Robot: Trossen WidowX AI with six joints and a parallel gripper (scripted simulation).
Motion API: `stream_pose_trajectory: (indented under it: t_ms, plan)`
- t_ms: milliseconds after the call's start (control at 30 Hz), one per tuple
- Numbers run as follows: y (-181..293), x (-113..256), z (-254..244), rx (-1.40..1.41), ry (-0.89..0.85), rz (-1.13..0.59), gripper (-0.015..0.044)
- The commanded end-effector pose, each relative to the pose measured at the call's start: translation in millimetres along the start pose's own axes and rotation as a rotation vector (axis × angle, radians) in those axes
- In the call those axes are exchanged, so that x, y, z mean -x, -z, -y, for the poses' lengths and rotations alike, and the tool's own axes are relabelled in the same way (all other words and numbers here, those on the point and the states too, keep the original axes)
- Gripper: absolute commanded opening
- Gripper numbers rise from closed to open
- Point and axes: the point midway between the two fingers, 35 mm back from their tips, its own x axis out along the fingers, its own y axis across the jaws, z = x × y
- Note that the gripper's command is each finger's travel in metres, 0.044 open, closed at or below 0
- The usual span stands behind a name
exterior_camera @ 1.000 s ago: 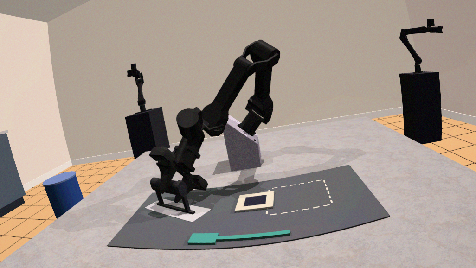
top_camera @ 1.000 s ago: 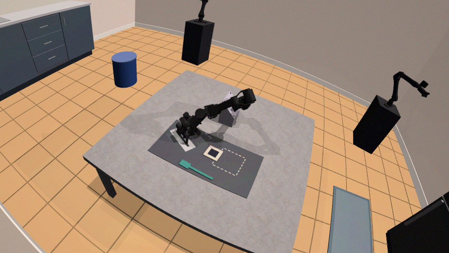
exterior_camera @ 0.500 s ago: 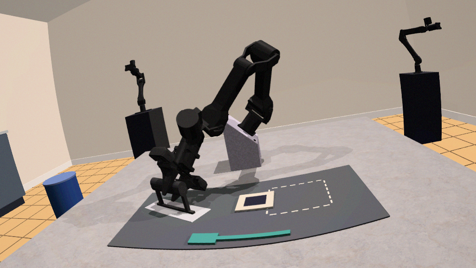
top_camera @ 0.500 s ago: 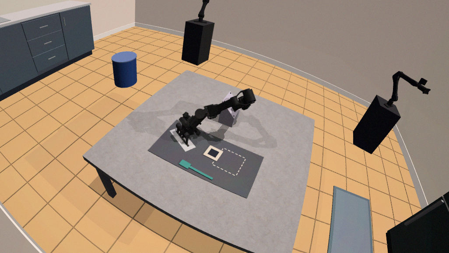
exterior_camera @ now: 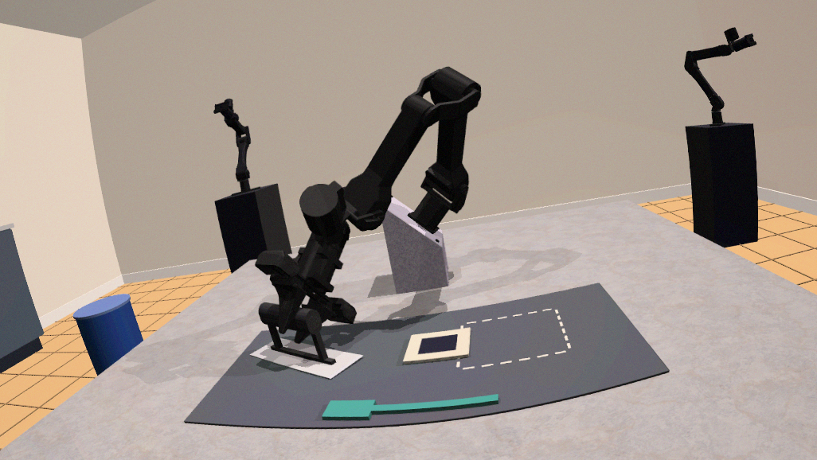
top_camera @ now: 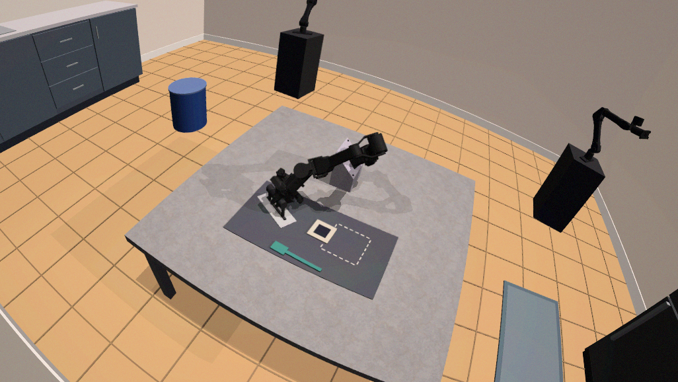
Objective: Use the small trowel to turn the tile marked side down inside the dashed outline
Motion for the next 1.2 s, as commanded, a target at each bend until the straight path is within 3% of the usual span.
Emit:
stream_pose_trajectory:
  t_ms: [0, 267, 667, 1167]
  plan:
    - [0.7, 11.9, -21.2, 0.010, -0.022, -0.002, 0.0000]
    - [0.2, 34.6, -44.3, 0.011, -0.024, -0.001, 0.0000]
    - [0.8, 35.3, -44.5, 0.014, -0.024, -0.004, 0.0000]
    - [53.9, 55.8, -11.0, 0.346, -0.041, -0.252, 0.0000]
